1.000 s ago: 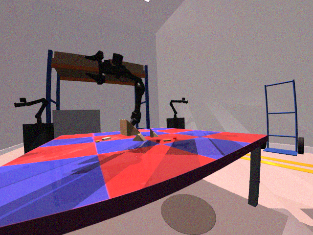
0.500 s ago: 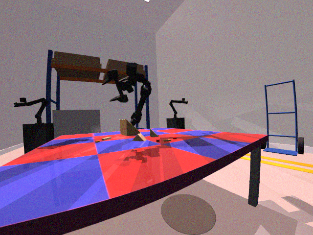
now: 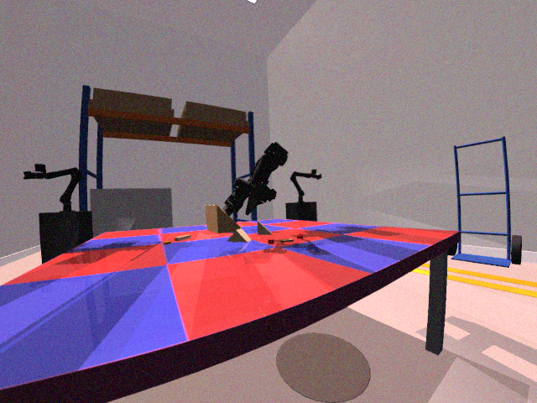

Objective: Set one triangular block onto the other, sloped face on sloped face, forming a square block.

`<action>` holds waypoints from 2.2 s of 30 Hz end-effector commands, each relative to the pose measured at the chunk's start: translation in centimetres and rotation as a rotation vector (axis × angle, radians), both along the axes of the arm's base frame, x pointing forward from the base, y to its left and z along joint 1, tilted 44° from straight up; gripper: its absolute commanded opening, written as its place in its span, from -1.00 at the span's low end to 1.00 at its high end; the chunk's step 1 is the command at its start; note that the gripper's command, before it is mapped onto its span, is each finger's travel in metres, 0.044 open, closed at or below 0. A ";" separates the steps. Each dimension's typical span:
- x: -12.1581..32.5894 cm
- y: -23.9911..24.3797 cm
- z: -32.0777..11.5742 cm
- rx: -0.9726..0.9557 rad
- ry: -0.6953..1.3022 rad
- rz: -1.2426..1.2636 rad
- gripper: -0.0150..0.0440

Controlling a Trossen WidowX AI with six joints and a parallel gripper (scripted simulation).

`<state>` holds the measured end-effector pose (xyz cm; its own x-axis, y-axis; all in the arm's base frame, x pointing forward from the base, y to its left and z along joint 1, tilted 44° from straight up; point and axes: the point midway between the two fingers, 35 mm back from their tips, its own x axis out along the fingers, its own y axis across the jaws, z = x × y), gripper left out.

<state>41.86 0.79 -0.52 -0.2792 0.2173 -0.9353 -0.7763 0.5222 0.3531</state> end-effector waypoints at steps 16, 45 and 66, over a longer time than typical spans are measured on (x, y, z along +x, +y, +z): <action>-5.2 5.5 -2.8 0.049 0.187 0.091 1.00; -8.1 6.4 -6.4 0.037 0.236 0.114 0.13; -7.0 2.8 -2.6 0.033 0.234 0.114 -0.49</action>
